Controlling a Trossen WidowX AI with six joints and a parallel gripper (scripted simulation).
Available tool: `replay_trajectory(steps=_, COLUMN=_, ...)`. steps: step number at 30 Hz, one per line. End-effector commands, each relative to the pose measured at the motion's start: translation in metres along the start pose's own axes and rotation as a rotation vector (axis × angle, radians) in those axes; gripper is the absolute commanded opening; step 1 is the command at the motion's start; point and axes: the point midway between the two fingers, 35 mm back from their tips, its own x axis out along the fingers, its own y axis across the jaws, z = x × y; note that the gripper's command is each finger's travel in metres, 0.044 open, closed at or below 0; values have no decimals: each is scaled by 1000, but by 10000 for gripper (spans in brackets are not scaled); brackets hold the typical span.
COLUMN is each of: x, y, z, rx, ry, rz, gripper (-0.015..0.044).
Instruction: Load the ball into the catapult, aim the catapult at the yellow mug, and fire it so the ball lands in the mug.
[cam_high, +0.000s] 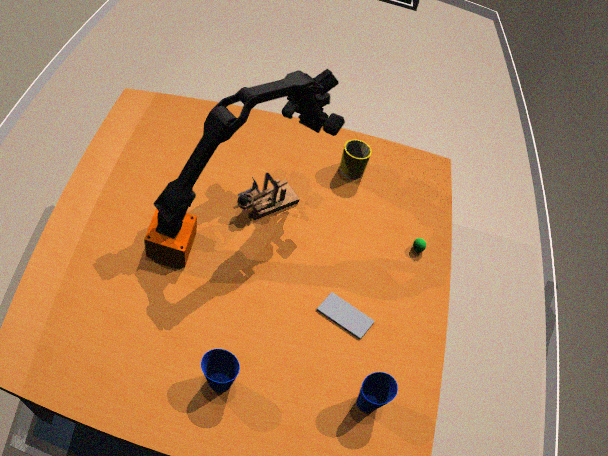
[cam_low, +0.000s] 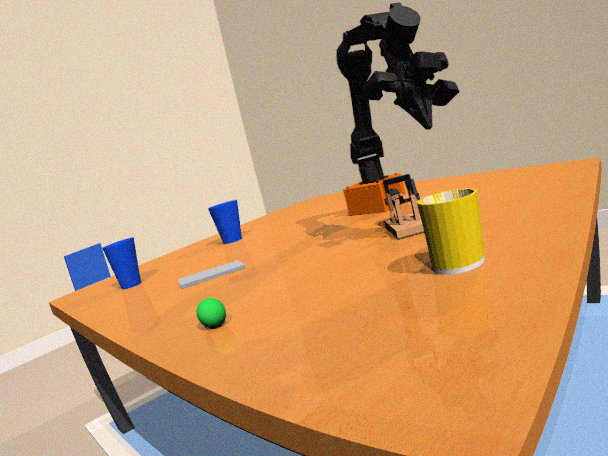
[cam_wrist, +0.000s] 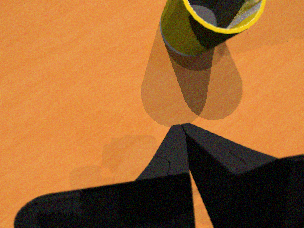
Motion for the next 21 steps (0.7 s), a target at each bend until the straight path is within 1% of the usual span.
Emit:
replay_trajectory(steps=1, x=1, y=16, z=-16, rx=-80, ry=69, rz=-8, gripper=0)
replay_trajectory(steps=11, x=8, y=56, z=-63, rx=-306, ry=270, rz=-14, gripper=0)
replay_trajectory(steps=21, x=4, y=89, z=-113, rx=-556, ry=464, rz=-17, gripper=0)
